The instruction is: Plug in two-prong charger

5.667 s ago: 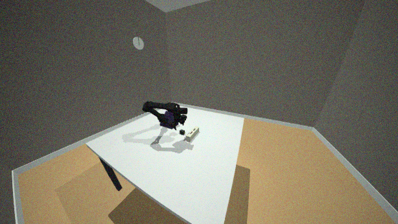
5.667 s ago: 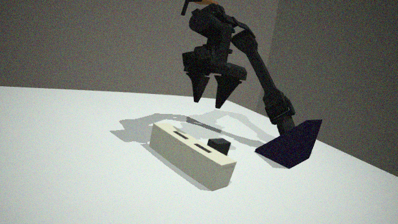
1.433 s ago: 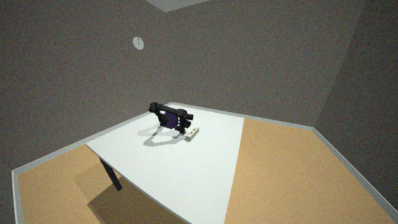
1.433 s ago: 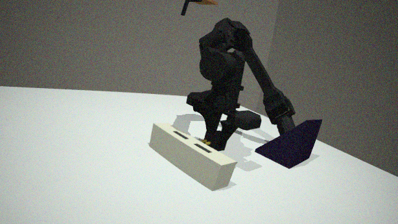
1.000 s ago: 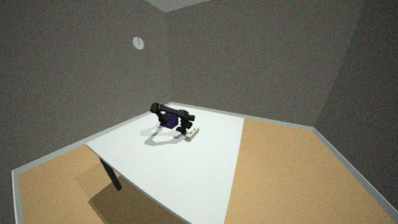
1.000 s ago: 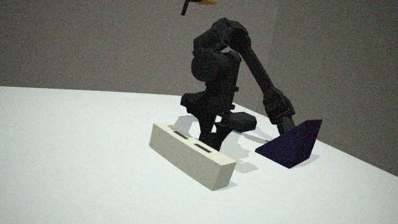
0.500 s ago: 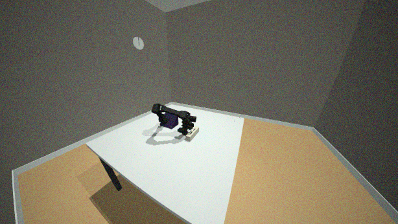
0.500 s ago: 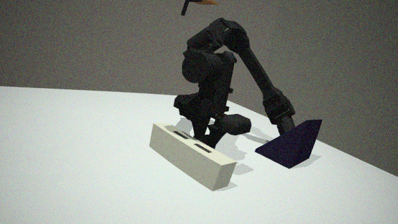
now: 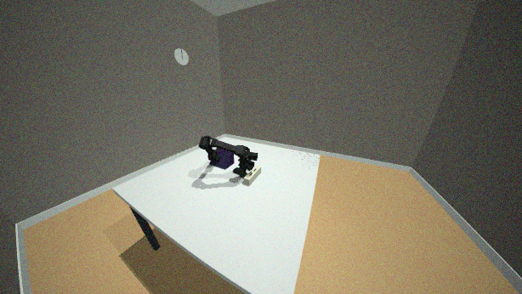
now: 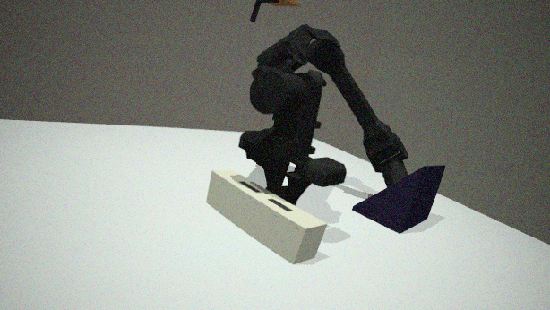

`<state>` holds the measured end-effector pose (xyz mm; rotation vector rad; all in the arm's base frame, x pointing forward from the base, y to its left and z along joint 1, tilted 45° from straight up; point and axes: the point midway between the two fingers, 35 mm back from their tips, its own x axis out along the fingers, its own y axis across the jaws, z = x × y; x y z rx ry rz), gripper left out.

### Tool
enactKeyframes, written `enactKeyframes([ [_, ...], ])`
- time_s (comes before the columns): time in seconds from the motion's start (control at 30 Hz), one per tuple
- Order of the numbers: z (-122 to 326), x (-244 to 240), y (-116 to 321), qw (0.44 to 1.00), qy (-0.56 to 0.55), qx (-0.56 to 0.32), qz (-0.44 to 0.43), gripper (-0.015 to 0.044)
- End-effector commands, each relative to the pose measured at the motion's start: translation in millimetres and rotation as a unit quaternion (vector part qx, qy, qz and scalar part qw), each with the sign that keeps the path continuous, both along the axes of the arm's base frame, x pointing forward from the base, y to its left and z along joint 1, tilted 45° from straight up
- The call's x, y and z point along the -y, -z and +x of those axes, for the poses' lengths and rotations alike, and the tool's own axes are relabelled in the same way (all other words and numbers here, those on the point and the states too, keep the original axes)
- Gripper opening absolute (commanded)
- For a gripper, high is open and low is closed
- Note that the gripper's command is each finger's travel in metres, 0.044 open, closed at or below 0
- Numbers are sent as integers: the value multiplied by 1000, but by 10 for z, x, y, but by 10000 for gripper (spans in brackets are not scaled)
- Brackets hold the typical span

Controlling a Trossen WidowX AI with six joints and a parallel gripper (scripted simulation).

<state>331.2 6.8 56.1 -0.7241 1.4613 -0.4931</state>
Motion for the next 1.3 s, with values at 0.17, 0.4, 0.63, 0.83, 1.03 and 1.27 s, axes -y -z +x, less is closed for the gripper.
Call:
enactKeyframes([
  [0.17, 28, 0, -12, 1000, -2, 1, -2, 0],
  [0.4, 44, -2, -15, 1000, -2, 1, -2, 0],
  [0.63, 59, -5, -18, 1000, -2, 1, -2, 0],
  [0.83, 72, -8, -19, 1000, -2, 1, -2, 0],
  [1.03, 86, -10, -20, 1000, -2, 1, -2, 0],
  [1.27, 88, -11, -20, 1000, -2, 1, -2, 0],
])
